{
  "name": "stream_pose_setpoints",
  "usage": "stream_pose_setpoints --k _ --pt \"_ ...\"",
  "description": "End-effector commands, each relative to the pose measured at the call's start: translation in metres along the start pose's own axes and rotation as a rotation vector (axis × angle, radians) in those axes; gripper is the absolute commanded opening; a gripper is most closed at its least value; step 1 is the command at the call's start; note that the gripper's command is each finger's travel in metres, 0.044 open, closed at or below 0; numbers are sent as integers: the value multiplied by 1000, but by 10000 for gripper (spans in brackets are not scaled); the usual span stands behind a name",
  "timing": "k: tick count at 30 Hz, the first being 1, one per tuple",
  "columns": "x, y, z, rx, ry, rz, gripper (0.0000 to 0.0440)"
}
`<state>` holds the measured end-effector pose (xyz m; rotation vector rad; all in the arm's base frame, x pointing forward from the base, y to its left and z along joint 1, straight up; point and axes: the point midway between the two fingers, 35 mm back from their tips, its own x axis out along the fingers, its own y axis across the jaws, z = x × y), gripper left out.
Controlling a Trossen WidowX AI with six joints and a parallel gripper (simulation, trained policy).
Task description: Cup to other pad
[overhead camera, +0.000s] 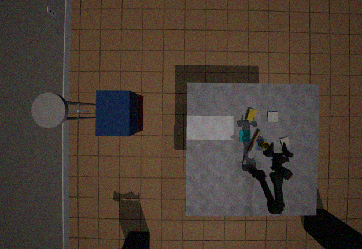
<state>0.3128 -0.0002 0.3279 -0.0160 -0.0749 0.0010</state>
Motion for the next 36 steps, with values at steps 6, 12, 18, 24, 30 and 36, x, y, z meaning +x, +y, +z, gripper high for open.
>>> stream_pose_setpoints --k 6,12,18,24,30,36 --pt "-2 2 -8 37 52 -6 242" --pt "-3 7 -17 80 124 2 86" --pt "-3 17 -26 127 211 25 69" --pt "-3 27 -31 178 296 46 113" --pt "-3 36 -37 225 387 57 119" --pt "-5 43 -44 265 484 58 109"
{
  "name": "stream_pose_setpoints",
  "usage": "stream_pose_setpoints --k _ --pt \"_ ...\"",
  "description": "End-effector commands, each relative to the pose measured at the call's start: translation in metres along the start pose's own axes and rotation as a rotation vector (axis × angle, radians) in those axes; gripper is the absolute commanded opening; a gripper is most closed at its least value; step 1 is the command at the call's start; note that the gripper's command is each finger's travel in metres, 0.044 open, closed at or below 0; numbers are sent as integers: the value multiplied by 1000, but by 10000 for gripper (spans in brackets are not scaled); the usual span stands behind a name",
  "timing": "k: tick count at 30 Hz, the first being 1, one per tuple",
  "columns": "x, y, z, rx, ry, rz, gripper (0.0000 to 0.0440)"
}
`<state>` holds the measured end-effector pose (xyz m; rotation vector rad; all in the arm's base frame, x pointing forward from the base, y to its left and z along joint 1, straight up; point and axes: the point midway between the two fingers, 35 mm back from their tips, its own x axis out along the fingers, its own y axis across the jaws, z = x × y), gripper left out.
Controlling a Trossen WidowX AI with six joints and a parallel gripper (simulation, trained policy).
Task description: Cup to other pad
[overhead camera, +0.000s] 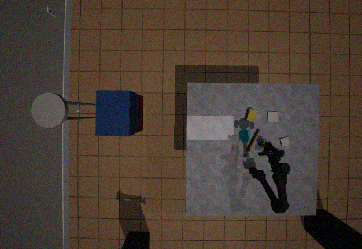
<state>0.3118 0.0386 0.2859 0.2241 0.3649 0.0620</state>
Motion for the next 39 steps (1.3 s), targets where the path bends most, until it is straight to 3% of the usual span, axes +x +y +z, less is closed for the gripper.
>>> stream_pose_setpoints --k 1,39 --pt "1 4 -5 30 60 1 108" --pt "-4 1 -58 74 665 -187 132"
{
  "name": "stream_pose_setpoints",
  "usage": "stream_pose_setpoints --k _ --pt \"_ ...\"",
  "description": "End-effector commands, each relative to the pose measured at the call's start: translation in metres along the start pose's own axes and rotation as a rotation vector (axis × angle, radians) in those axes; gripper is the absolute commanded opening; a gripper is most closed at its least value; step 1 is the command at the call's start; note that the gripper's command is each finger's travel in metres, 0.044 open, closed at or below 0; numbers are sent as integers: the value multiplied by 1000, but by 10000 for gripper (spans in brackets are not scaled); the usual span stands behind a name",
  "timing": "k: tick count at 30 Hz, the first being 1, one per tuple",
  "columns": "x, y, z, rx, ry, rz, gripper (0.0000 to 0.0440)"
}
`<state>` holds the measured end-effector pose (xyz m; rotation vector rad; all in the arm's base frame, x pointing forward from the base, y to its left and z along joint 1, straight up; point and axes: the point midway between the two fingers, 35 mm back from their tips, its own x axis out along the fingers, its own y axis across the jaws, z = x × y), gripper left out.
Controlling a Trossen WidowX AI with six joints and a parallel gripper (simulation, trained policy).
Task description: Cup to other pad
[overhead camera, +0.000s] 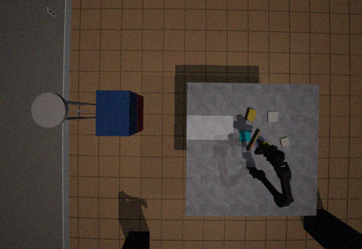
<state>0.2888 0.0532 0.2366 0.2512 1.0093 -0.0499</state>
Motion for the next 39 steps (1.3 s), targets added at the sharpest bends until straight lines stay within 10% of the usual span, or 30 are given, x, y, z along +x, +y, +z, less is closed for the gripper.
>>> stream_pose_setpoints --k 1,39 --pt "1 -4 -3 -5 52 -30 132" --pt "34 -66 -34 -66 498 -253 128"
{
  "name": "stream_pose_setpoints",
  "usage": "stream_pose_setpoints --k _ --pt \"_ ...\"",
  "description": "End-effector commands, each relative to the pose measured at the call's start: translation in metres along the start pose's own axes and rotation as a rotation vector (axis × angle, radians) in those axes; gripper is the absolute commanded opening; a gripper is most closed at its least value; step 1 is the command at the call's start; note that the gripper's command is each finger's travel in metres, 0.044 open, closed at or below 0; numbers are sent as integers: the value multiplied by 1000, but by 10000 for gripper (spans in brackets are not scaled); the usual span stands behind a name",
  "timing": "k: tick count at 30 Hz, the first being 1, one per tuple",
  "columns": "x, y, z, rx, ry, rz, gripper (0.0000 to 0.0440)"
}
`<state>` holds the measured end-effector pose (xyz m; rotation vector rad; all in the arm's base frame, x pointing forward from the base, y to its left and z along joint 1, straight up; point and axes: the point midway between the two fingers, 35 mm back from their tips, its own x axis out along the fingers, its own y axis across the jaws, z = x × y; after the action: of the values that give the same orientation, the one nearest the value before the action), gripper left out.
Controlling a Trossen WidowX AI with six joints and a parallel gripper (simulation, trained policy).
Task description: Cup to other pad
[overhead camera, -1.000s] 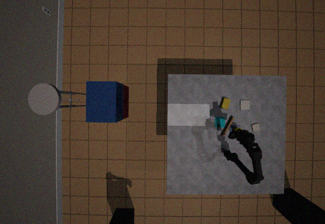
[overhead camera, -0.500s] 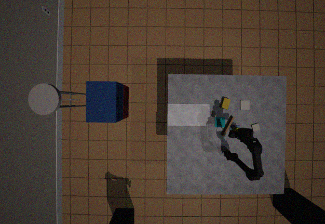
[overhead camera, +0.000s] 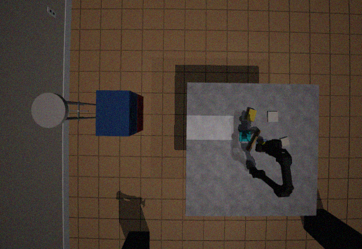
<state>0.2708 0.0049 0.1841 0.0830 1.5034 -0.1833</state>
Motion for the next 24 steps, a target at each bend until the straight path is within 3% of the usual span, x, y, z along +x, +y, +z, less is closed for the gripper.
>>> stream_pose_setpoints --k 1,24 --pt "8 -6 -2 -4 34 -16 129" --pt "61 -38 -6 -28 134 -48 176"
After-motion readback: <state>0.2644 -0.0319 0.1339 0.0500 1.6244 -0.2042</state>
